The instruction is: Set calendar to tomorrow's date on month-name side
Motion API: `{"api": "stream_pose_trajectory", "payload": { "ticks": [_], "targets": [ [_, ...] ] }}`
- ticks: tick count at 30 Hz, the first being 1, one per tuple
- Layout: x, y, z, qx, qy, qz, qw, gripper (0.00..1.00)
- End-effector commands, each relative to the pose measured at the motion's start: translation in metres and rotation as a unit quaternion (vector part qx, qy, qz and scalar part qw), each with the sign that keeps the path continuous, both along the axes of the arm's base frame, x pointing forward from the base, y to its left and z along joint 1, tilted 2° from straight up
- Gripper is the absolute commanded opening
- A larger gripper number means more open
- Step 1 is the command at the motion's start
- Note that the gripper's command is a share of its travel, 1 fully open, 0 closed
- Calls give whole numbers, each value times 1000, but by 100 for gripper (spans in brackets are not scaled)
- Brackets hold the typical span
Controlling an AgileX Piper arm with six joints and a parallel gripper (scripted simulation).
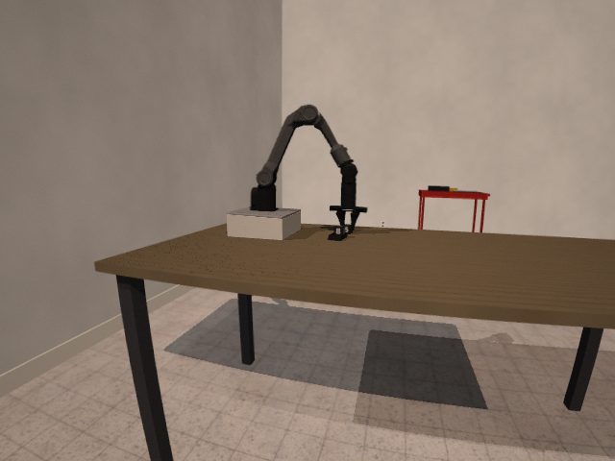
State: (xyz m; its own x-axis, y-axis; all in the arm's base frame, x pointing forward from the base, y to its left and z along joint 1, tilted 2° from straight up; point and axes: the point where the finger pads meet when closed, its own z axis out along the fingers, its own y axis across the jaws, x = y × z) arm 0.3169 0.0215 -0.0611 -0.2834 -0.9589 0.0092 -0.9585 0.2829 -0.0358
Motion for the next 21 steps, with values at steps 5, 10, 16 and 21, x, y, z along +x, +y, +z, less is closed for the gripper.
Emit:
{"api": "stream_pose_trajectory", "payload": {
  "ticks": [5, 10, 16, 21],
  "targets": [
    [0, 0, -1, 0, 1, -1, 1000, 43],
    [0, 0, -1, 0, 1, -1, 1000, 53],
    [0, 0, -1, 0, 1, -1, 1000, 58],
    [0, 0, -1, 0, 1, -1, 1000, 64]
  ]
}}
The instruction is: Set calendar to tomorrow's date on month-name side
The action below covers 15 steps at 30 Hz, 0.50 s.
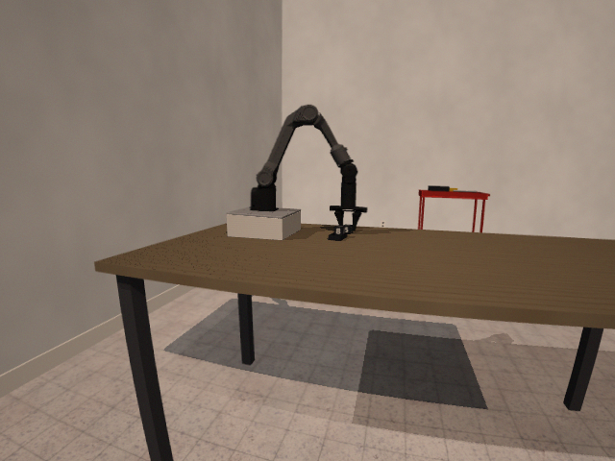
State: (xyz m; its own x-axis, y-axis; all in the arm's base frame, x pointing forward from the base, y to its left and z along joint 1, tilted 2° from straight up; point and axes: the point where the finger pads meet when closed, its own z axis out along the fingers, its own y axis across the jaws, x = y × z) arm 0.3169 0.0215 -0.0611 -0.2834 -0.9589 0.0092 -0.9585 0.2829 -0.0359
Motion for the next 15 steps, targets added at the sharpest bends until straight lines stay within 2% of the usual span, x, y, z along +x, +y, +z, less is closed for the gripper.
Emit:
{"api": "stream_pose_trajectory", "payload": {
  "ticks": [1, 9, 15],
  "targets": [
    [0, 0, -1, 0, 1, -1, 1000, 64],
    [0, 0, 1, 0, 0, -1, 1000, 64],
    [1, 0, 17, 0, -2, 0, 1000, 64]
  ]
}}
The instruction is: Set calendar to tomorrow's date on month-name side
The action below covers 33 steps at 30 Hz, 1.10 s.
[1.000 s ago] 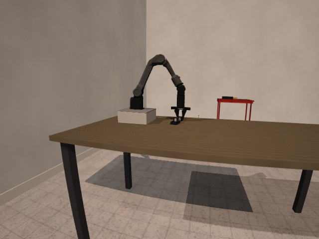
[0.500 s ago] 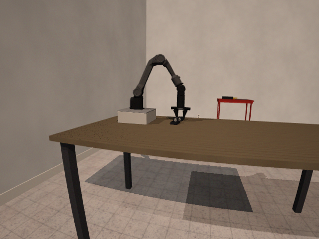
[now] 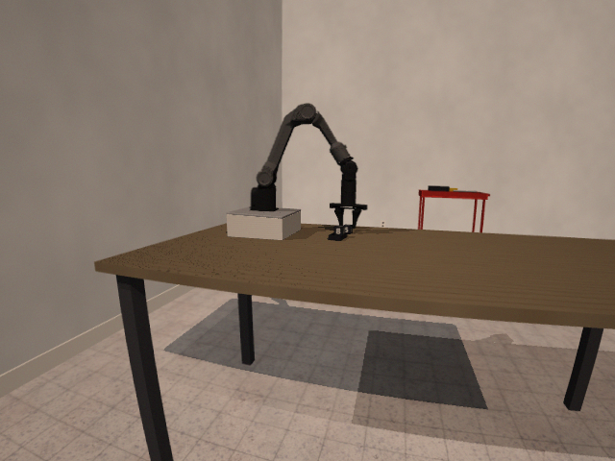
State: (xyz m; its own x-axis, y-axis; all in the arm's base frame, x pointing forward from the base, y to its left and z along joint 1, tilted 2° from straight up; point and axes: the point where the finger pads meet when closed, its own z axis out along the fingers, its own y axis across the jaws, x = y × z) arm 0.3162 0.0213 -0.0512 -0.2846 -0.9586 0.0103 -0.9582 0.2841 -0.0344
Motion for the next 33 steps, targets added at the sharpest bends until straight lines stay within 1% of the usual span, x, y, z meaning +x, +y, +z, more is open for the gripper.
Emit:
{"api": "stream_pose_trajectory", "payload": {
  "ticks": [1, 9, 11, 15, 18, 23, 24, 33],
  "targets": [
    [1, 0, 11, 1, -3, 0, 1000, 64],
    [0, 1, 54, 1, -3, 0, 1000, 64],
    [0, 1, 54, 1, -3, 0, 1000, 64],
    [-1, 2, 71, 1, -3, 0, 1000, 64],
    [-1, 2, 78, 0, -3, 0, 1000, 64],
    [-2, 2, 80, 0, -1, 0, 1000, 64],
    [-2, 2, 80, 0, -1, 0, 1000, 100],
    [-2, 2, 80, 0, -1, 0, 1000, 100]
  ]
}}
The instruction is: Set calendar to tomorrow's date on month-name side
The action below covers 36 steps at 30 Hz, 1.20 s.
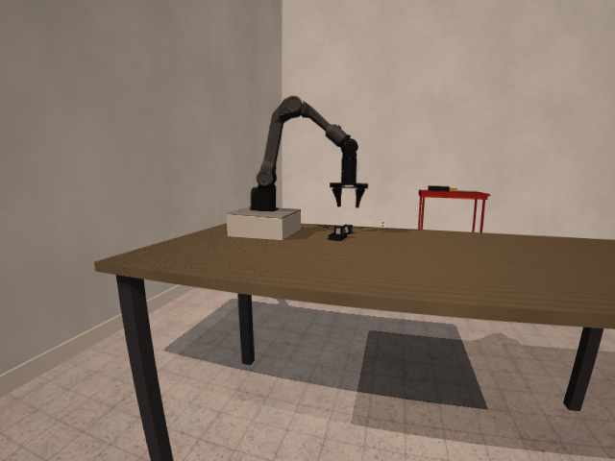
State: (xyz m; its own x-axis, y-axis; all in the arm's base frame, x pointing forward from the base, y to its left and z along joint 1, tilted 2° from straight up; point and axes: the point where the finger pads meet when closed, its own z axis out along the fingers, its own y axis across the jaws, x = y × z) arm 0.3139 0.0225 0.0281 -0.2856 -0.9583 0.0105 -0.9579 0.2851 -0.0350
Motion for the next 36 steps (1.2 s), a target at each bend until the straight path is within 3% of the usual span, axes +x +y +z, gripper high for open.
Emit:
{"api": "stream_pose_trajectory", "payload": {
  "ticks": [1, 21, 30, 36],
  "targets": [
    [0, 1, 1, 0, -1, 1, 1000, 100],
    [0, -2, 1, 2, -2, -34, 999, 100],
    [-1, -10, 1, 5, -5, -154, 988, 100],
    [-4, -21, 2, 11, -8, -333, 943, 100]
  ]
}}
